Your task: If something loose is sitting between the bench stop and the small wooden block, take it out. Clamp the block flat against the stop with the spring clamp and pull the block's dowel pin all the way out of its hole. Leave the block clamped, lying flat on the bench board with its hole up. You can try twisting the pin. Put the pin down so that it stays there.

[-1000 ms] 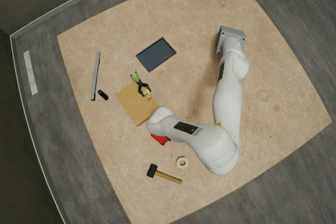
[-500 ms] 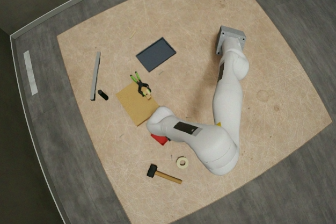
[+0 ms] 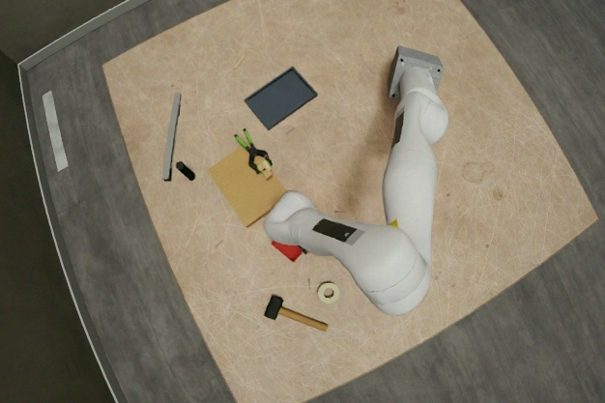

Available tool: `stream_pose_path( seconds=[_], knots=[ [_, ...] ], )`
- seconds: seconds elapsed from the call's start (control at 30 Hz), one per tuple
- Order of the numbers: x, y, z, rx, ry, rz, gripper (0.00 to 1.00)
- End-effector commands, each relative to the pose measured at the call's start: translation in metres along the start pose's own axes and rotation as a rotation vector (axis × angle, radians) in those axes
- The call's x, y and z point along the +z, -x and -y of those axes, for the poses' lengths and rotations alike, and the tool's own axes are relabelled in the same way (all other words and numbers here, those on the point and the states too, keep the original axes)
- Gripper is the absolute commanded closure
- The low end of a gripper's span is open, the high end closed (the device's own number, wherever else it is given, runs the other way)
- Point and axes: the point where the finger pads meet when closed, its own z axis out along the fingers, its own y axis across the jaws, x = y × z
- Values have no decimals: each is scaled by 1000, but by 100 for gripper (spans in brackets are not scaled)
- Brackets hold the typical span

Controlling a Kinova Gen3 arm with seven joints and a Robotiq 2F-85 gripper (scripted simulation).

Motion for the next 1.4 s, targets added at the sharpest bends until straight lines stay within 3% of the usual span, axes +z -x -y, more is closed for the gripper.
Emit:
stream_pose_path(
  seconds=[0.0, 0.47, 0.5, 1.37],
  knots=[
    [-1, 0, 0, 0, 0, 1, 90],
    [-1, 0, 0, 0, 0, 1, 90],
    [-1, 0, 0, 0, 0, 1, 66],
    [-1, 0, 0, 0, 0, 1, 66]
  ],
)
